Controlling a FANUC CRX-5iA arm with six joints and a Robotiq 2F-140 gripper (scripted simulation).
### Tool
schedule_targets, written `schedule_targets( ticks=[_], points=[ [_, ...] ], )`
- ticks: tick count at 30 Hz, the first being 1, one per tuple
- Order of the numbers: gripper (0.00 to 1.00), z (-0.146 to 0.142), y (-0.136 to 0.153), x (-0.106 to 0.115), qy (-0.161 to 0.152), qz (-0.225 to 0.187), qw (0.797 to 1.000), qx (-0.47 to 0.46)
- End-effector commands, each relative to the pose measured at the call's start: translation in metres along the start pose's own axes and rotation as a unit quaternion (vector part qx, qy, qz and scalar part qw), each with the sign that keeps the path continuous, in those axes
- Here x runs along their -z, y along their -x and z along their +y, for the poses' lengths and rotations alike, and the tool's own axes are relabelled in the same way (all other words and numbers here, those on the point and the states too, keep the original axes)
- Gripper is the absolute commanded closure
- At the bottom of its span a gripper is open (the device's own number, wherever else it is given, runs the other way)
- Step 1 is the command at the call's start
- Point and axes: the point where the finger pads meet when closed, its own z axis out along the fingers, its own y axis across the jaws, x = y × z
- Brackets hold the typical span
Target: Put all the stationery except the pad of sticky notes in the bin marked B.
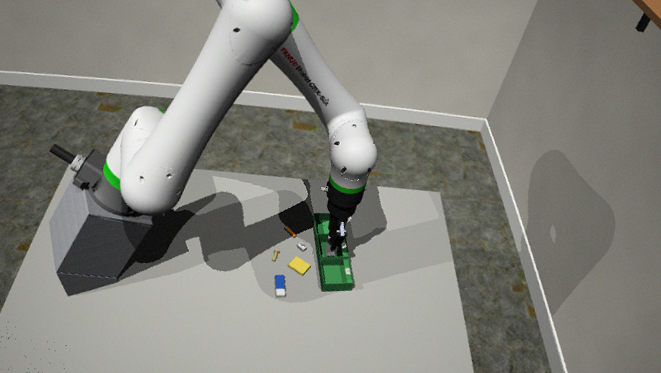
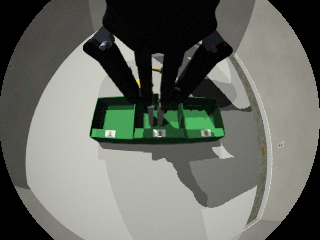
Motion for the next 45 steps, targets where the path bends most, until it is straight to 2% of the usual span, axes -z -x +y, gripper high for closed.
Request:
schedule_targets(
  ticks=[1,17,40,45],
  points=[
    [0.95,0.000,0.000,0.000,0.000,0.000,1.000,0.000],
    [0.95,0.000,0.000,0.000,0.000,0.000,1.000,0.000],
    [0.95,0.000,0.000,0.028,0.000,0.000,1.000,0.000],
    [0.95,0.000,0.000,0.044,0.000,0.000,1.000,0.000]
  ],
)
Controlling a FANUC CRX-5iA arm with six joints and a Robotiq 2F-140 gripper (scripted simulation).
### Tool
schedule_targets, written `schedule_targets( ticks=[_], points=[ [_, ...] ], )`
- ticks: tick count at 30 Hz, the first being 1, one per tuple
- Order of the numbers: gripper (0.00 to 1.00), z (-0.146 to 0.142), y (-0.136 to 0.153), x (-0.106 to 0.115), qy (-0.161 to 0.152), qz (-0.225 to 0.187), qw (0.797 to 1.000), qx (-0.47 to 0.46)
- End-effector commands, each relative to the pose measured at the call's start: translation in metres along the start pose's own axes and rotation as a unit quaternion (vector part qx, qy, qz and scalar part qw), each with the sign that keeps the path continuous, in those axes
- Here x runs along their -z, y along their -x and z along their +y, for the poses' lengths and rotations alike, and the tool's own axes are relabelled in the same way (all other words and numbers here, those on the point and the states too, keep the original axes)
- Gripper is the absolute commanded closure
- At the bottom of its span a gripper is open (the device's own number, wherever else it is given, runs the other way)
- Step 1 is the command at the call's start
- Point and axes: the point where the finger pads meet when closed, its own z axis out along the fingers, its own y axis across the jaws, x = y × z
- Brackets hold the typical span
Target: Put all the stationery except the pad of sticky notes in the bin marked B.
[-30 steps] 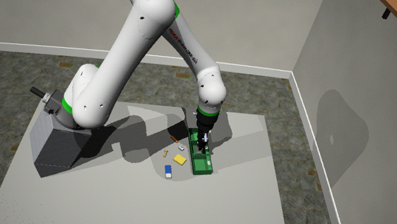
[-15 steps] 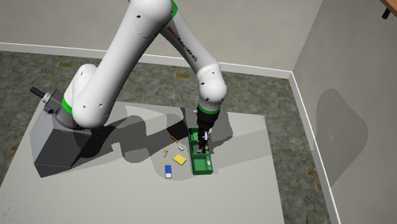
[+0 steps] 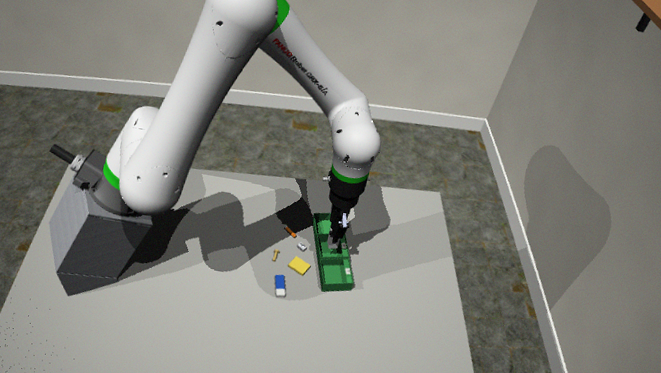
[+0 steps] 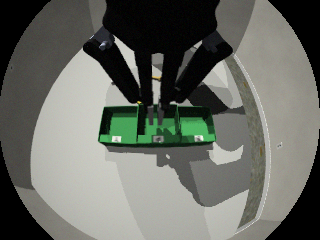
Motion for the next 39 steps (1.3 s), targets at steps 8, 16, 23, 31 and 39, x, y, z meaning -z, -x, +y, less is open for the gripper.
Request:
schedule_targets(
  ticks=[8,16,23,31,39],
  points=[
    [0.95,0.000,0.000,0.023,0.000,0.000,1.000,0.000],
    [0.95,-0.035,-0.001,0.023,0.000,0.000,1.000,0.000],
    [0.95,-0.060,-0.002,0.023,0.000,0.000,1.000,0.000],
    [0.95,-0.084,-0.003,0.023,0.000,0.000,1.000,0.000],
    [0.95,-0.084,-0.003,0.012,0.000,0.000,1.000,0.000]
  ],
)
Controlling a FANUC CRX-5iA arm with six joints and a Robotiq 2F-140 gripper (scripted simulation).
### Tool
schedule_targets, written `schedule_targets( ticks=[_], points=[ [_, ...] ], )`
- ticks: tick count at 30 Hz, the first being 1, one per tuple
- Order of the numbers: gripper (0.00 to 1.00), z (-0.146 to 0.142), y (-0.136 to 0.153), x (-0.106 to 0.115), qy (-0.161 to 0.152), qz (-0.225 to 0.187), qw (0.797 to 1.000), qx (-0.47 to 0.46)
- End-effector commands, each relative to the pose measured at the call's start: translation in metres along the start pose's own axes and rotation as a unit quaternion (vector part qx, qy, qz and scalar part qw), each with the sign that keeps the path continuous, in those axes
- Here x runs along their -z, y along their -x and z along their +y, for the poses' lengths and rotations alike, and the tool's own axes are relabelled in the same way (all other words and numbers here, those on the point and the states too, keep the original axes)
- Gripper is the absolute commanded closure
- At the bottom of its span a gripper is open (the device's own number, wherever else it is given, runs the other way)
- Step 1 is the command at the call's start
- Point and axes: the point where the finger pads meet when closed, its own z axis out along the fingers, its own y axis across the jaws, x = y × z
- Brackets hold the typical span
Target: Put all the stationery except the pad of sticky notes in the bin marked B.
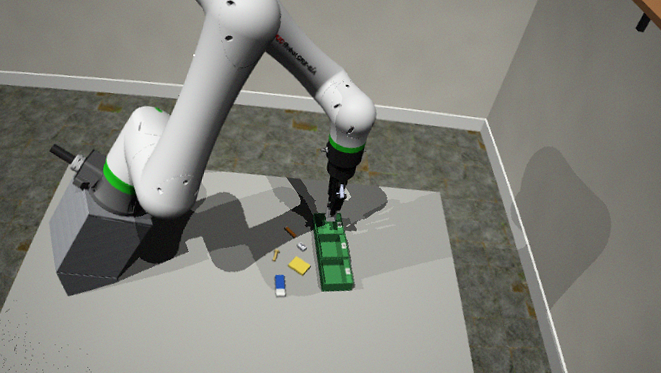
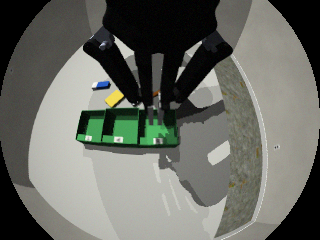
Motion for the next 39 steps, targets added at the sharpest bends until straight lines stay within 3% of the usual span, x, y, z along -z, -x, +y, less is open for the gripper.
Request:
schedule_targets(
  ticks=[1,20,39],
  points=[
    [0.95,0.000,0.000,-0.009,0.000,0.000,1.000,0.000],
    [0.95,0.000,0.000,-0.054,0.000,0.000,1.000,0.000],
    [0.95,0.000,0.000,-0.055,0.000,0.000,1.000,0.000]
  ],
)
